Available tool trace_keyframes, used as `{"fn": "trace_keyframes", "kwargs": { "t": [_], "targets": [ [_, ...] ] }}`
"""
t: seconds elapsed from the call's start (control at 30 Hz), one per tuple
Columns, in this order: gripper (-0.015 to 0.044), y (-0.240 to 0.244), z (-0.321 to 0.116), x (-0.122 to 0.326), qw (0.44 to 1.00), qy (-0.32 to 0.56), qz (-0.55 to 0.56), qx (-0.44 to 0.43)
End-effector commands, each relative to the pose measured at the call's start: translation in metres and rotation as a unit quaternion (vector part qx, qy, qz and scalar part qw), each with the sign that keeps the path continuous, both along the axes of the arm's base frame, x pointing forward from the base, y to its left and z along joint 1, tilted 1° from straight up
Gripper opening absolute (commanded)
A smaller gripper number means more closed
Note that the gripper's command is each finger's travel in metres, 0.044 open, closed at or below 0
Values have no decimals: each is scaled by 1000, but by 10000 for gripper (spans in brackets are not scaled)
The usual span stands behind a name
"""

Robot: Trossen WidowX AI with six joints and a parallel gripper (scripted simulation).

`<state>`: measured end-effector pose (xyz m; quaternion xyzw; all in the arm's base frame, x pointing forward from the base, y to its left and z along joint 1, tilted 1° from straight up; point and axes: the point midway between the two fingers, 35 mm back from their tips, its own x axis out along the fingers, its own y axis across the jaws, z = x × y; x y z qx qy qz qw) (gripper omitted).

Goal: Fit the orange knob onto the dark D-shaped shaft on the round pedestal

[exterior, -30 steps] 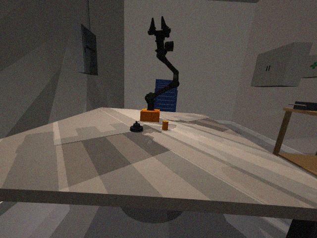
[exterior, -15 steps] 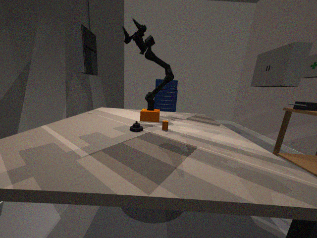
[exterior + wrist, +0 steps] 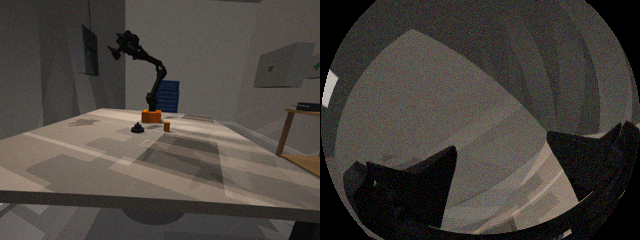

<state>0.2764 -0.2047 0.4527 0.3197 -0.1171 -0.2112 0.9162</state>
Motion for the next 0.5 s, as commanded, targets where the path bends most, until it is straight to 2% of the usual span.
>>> {"fn": "trace_keyframes", "kwargs": {
  "t": [0.0,0.23,0.47],
  "targets": [
    [440,20,-47,41,995,78,49,36],
    [440,84,-139,95,957,238,146,73],
    [440,163,-222,110,883,398,245,46]
  ]
}}
